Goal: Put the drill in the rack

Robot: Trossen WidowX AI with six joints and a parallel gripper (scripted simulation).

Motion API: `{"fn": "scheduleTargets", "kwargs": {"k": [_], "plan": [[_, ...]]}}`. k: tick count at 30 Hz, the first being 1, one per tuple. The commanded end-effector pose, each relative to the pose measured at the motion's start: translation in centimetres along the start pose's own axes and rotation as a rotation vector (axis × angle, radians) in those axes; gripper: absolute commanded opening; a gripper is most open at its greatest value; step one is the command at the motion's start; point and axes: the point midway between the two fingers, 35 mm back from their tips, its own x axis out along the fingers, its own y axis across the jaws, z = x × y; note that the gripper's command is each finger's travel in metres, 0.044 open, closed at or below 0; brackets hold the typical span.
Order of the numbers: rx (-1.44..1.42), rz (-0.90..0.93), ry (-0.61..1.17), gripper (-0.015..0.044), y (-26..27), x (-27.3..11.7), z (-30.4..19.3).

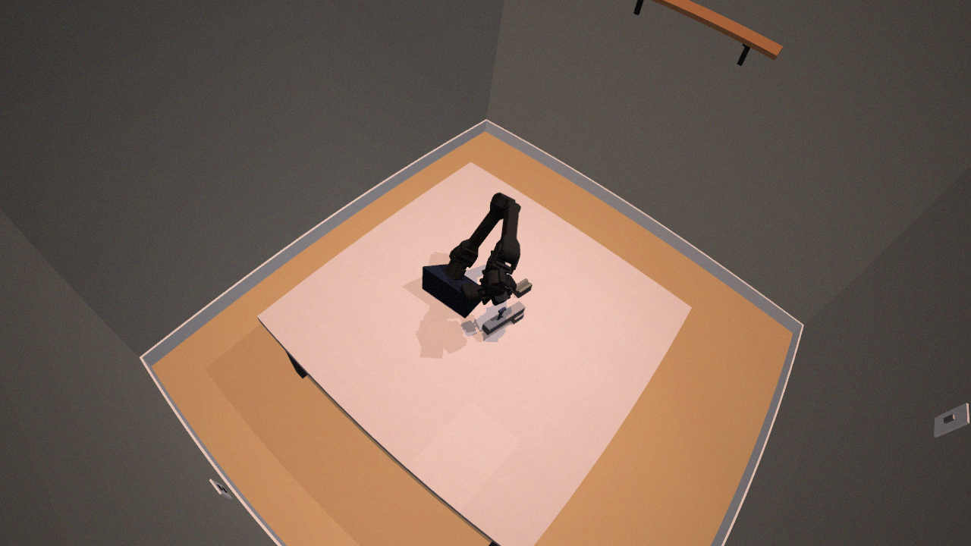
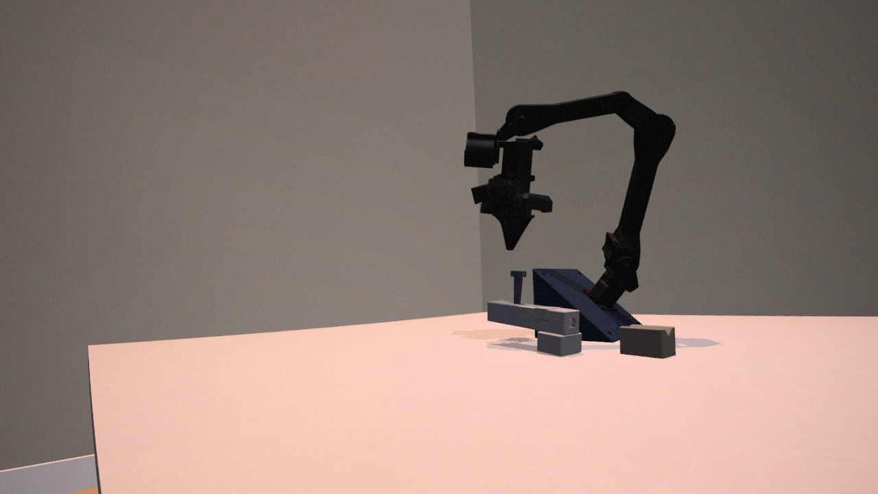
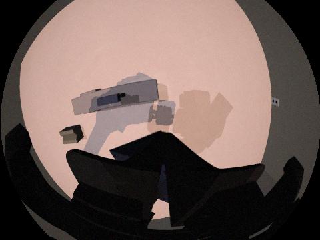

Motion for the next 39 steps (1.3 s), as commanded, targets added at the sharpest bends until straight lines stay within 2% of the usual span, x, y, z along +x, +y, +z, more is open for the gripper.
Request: {"fn": "scheduleTargets", "kwargs": {"k": [1, 39], "plan": [[-0.232, 0.121, 0.056, 0.0000, 6.2, 2.2, 2.0], [-0.254, 0.135, 0.062, 0.0000, 7.1, 3.8, 1.9]]}}
